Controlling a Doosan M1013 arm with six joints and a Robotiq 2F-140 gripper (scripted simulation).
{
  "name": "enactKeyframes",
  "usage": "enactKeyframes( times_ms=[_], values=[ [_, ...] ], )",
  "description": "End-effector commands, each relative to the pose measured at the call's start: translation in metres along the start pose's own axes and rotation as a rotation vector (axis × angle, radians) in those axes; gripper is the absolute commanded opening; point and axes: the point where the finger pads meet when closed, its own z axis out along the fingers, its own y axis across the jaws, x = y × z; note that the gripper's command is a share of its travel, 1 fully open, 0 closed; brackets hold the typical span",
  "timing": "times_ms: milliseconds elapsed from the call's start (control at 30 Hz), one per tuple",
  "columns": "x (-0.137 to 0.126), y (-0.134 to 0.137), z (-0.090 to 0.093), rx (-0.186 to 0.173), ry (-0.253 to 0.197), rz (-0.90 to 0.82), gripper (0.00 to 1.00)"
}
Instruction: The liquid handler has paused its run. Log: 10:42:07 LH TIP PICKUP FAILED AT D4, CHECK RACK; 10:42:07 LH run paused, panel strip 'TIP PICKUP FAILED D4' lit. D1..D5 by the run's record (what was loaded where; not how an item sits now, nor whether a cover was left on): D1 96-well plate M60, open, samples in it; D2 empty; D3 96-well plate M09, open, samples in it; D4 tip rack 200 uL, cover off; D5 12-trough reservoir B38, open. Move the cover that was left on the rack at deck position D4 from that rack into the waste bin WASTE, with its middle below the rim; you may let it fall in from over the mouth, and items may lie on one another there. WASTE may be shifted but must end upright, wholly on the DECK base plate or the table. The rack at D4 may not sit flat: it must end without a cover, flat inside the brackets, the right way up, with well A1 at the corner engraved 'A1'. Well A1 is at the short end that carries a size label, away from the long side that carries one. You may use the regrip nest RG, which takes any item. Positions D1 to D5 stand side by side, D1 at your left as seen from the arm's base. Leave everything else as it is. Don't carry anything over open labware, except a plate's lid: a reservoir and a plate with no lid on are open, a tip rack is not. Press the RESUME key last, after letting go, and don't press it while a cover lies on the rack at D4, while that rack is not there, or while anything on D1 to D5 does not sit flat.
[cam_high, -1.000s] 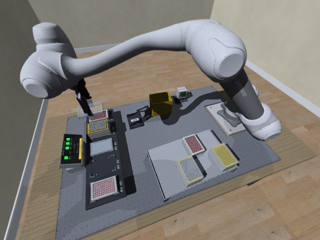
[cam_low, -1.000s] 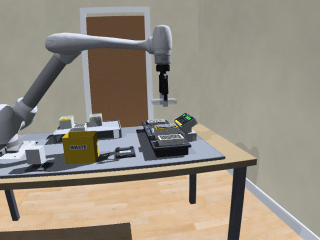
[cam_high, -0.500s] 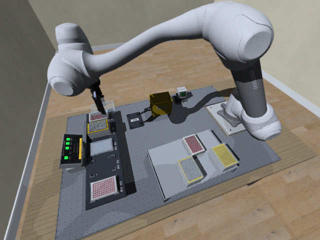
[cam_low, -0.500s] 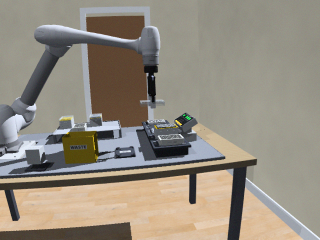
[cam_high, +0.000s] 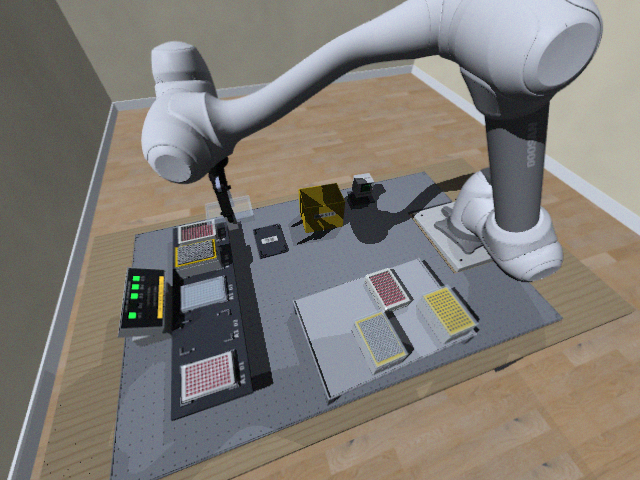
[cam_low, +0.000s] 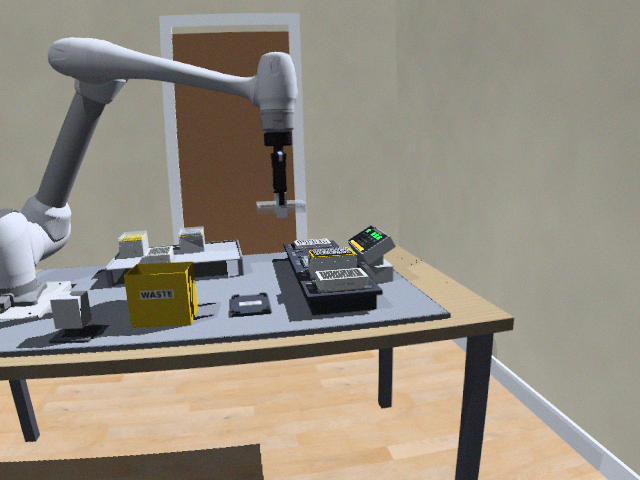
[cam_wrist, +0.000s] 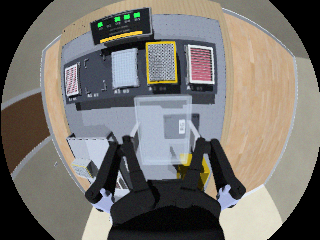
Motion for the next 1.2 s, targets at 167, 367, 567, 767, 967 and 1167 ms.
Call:
enactKeyframes(
  times_ms=[167, 367, 567, 767, 967, 1167],
  values=[
    [-0.023, 0.003, -0.009, 0.000, 0.010, 0.000, 0.00],
    [-0.023, 0.003, -0.009, 0.000, 0.010, 0.000, 0.00],
    [-0.023, 0.003, -0.009, 0.000, 0.010, 0.000, 0.00],
    [-0.023, 0.003, -0.009, 0.000, 0.010, 0.060, 0.00],
    [-0.023, 0.003, -0.009, 0.000, 0.010, 0.064, 0.00],
    [-0.023, 0.018, -0.009, 0.000, 0.010, 0.064, 0.00]
  ],
)
